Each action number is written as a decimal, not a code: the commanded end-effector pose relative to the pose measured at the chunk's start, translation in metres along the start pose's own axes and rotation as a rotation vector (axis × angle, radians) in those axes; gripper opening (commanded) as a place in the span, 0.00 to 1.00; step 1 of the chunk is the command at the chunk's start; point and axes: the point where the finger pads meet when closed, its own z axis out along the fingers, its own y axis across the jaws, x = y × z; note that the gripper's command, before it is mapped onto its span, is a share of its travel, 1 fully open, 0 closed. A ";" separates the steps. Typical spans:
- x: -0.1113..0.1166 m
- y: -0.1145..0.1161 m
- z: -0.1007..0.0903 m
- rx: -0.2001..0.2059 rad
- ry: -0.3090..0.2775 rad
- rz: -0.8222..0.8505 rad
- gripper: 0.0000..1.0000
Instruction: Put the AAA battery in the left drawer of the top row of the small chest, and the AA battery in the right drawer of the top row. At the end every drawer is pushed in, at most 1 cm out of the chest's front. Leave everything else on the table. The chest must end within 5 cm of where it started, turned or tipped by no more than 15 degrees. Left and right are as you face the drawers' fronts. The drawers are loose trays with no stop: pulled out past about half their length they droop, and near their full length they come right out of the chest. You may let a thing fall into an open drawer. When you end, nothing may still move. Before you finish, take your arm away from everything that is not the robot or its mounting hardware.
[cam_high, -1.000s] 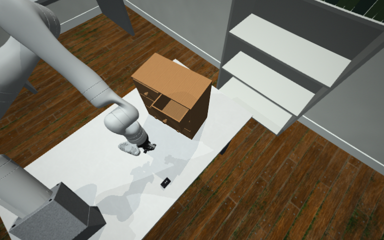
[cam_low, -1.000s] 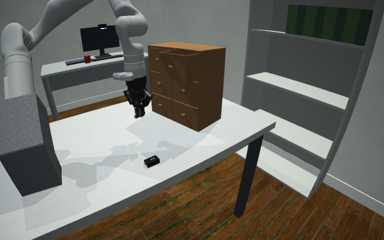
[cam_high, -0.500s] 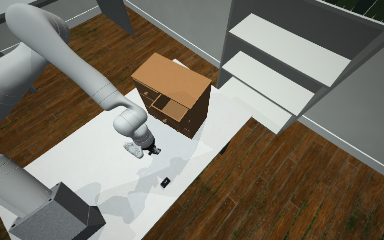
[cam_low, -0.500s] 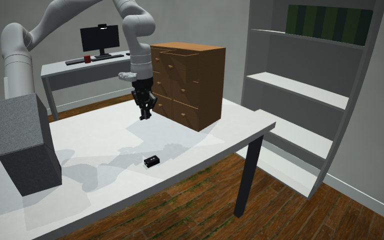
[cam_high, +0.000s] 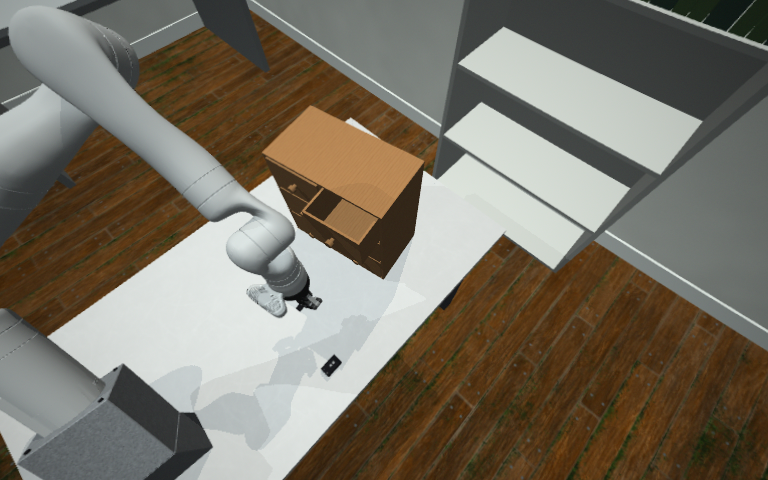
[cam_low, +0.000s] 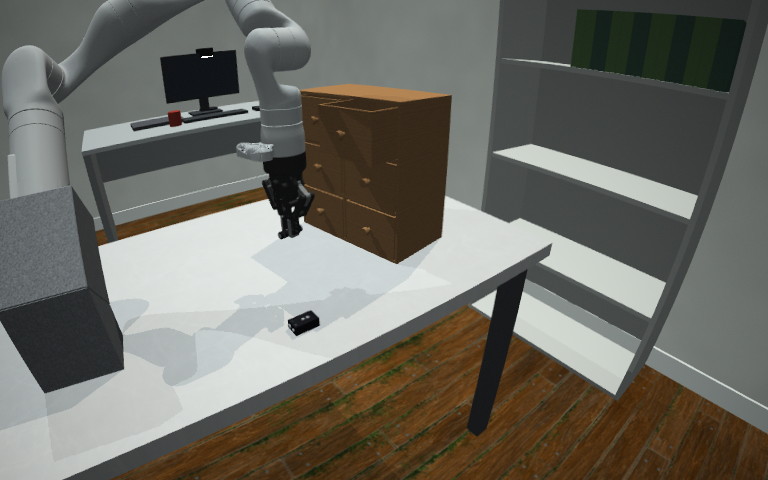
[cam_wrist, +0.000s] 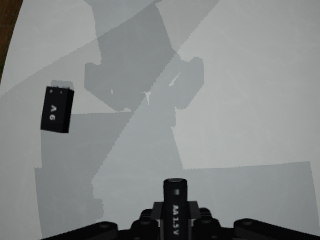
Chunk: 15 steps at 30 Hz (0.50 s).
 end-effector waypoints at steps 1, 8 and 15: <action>-0.001 -0.001 -0.005 0.003 -0.003 -0.001 0.09; -0.001 -0.001 -0.020 0.003 -0.003 -0.001 0.09; -0.001 -0.001 -0.036 0.003 -0.003 -0.001 0.09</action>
